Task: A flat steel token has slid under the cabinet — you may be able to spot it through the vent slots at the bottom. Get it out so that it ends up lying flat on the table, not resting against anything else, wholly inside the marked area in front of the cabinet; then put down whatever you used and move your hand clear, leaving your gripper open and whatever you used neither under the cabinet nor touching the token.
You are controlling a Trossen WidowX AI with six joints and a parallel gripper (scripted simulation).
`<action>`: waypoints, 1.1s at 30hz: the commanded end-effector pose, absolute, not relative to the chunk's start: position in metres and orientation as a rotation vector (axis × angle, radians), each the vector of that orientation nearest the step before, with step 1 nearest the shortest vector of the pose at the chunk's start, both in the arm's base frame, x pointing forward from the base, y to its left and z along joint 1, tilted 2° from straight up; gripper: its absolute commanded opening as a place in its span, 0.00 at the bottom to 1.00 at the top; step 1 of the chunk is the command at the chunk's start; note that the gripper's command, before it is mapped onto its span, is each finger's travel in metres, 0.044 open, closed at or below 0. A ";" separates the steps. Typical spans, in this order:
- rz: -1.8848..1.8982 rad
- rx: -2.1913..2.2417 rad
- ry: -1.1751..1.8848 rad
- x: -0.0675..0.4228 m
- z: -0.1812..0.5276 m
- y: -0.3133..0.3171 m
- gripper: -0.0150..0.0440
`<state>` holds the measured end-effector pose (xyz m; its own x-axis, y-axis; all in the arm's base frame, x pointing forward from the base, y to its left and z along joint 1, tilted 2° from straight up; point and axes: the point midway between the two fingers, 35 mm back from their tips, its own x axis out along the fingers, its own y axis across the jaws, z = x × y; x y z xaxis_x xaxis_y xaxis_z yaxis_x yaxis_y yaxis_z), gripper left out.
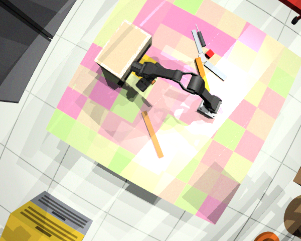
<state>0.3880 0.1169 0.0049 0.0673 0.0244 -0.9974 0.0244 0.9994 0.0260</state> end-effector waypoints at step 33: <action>-0.012 0.038 1.501 0.364 0.002 0.115 0.25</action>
